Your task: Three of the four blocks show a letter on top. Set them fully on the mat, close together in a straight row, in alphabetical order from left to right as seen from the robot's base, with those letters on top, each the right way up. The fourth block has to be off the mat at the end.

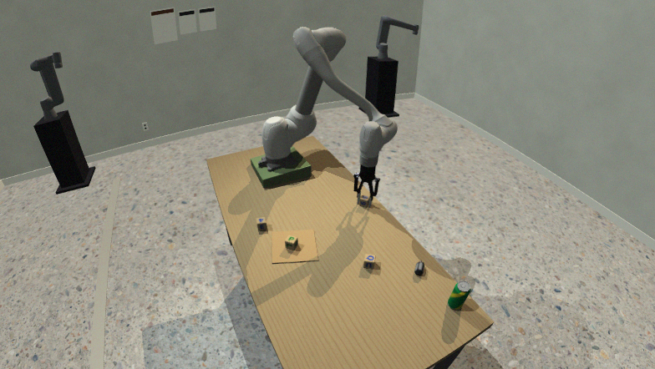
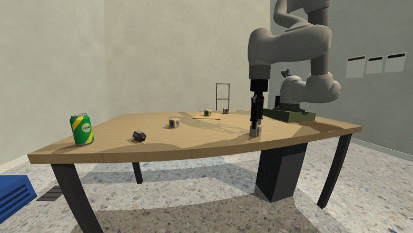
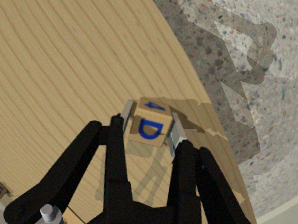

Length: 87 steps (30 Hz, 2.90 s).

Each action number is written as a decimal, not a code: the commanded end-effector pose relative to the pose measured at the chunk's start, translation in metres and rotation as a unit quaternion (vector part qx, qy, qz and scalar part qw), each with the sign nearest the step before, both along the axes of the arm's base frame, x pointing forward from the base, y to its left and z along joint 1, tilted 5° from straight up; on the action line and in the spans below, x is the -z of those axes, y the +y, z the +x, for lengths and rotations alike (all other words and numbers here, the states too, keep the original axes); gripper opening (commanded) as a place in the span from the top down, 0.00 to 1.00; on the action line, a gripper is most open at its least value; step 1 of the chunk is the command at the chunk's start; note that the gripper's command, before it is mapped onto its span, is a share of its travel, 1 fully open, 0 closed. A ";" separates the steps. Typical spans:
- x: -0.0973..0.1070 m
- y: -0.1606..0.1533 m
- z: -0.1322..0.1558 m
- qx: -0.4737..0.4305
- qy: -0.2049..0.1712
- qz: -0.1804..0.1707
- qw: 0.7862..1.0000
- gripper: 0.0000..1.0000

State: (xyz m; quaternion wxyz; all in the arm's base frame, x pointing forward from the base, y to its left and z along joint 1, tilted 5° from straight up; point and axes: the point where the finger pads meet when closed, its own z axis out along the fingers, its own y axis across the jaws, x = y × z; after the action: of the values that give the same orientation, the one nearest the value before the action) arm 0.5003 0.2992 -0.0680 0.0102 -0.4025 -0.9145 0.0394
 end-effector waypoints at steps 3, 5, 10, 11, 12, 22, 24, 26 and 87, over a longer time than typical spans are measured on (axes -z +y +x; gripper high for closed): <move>-0.001 0.000 0.000 0.000 0.000 0.000 1.000 0.56; -0.001 0.000 0.000 0.000 0.000 0.000 1.000 0.56; -0.001 0.000 0.000 0.000 0.000 0.000 1.000 0.67; -0.001 0.000 0.000 0.000 0.000 0.000 1.000 0.67; -0.001 0.000 0.000 0.000 0.000 0.000 1.000 0.67; -0.001 0.000 0.000 0.000 0.000 0.000 1.000 0.67; -0.001 0.000 0.000 0.000 0.000 0.000 1.000 0.67; -0.001 0.000 0.000 0.000 0.000 0.000 1.000 0.67; -0.100 0.005 0.007 -0.020 0.001 0.001 1.000 0.67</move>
State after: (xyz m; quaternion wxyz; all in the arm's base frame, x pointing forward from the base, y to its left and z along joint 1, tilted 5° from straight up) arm 0.5062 0.3046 0.0317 0.0105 -0.3943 -0.9181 0.0394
